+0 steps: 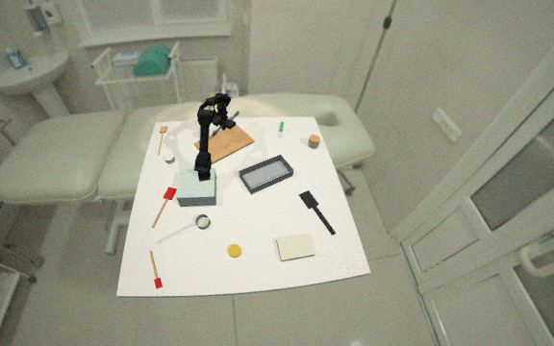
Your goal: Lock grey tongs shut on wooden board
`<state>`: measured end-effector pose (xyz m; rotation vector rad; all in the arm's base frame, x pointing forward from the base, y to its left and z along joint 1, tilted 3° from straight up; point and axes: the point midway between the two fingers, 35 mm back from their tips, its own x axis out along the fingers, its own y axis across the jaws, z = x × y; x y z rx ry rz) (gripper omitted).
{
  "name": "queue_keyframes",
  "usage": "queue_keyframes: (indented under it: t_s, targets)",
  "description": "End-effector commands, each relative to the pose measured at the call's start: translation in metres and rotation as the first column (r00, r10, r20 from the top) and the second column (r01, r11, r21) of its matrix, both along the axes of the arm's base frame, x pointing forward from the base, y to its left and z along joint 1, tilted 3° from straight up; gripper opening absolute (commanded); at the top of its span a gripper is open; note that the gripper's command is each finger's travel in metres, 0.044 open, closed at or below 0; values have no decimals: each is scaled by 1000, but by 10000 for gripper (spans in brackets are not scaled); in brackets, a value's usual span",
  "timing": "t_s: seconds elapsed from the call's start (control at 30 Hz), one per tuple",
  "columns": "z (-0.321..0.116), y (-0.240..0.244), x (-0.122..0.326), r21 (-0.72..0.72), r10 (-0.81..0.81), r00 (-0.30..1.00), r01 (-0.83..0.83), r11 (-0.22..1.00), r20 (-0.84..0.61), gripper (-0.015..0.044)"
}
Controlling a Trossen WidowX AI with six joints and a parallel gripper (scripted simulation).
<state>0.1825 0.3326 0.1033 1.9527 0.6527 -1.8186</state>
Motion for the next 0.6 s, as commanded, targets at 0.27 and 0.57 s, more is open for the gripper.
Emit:
queue_keyframes:
  t_s: [0.27, 0.57]
  targets:
    - [-18, 3, 1, 2, 6, 1000, -6, 1000, -3, -150]
    - [-32, 5, 2, 2, 6, 1000, -6, 1000, -3, -150]
